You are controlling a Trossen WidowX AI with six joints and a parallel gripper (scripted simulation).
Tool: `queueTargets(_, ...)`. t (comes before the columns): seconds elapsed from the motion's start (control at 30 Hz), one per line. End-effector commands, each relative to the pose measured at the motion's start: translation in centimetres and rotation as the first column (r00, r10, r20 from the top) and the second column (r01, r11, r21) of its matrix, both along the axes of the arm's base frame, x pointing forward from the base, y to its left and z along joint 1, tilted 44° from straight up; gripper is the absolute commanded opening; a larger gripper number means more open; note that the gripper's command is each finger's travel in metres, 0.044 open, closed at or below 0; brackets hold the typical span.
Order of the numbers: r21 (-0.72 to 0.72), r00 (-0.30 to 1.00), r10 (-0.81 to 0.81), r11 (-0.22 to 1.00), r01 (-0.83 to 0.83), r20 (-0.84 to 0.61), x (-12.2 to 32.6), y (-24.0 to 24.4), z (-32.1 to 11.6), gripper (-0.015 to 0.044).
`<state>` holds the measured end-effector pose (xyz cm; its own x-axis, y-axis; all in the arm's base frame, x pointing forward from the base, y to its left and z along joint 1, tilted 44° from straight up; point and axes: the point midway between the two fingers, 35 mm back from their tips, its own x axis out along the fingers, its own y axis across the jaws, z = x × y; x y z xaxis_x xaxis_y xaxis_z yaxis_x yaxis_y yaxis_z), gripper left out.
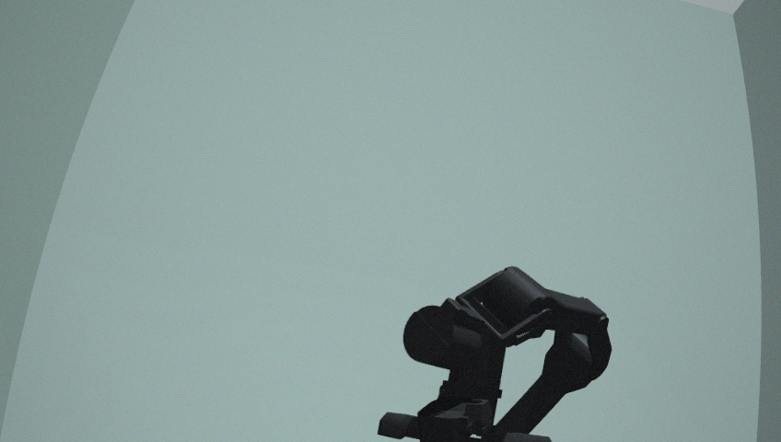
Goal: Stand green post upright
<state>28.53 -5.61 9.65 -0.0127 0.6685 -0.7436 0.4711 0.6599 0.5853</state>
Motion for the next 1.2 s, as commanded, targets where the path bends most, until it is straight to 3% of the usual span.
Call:
queueTargets(0.0,0.008,1.0,0.007,1.0,-0.007,0.004,-0.4,1.1,1.0,0.0023)
queueTargets(1.17,0.029,0.992,0.1,0.994,-0.102,0.083,-3.9,7.9,7.0,0.0023)
